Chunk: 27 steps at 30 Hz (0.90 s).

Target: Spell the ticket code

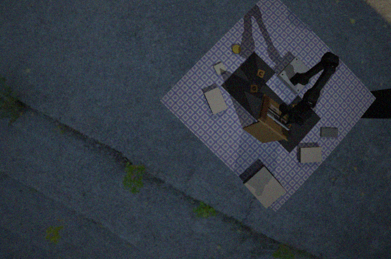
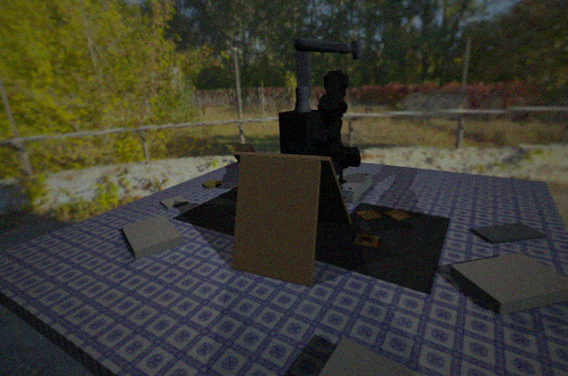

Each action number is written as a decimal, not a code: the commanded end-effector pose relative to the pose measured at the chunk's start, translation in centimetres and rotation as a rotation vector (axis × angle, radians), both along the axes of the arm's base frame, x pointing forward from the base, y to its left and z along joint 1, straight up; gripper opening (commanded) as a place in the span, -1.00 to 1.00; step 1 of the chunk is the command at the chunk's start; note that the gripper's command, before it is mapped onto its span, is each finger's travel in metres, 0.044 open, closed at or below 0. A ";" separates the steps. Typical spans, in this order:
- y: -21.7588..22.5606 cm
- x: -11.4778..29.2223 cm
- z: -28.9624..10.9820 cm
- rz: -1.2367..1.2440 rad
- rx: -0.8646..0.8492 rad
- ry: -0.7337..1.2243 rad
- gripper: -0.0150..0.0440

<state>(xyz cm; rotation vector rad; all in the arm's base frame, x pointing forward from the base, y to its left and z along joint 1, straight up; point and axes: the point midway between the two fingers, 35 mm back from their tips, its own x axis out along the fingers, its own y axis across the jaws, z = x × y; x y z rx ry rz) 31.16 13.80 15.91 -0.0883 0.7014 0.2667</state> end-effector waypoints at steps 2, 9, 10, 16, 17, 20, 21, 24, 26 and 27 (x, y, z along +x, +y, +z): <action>-0.3 0.0 -0.1 0.004 -0.001 0.003 -0.49; -0.7 0.1 -0.1 0.004 -0.001 0.003 -0.49; -0.7 0.1 -0.1 0.004 -0.001 0.003 -0.49; -1.1 0.2 -0.1 0.004 -0.002 0.003 -0.49; -1.1 0.2 -0.1 0.004 -0.002 0.003 -0.49; -1.3 0.3 -0.1 0.004 -0.002 0.003 -0.49; -1.3 0.3 -0.1 0.004 -0.002 0.003 -0.49; -1.5 0.3 -0.1 0.004 -0.002 0.003 -0.49; -1.6 0.4 -0.2 0.004 -0.002 0.003 -0.49; -1.7 0.4 -0.2 0.004 -0.002 0.003 -0.49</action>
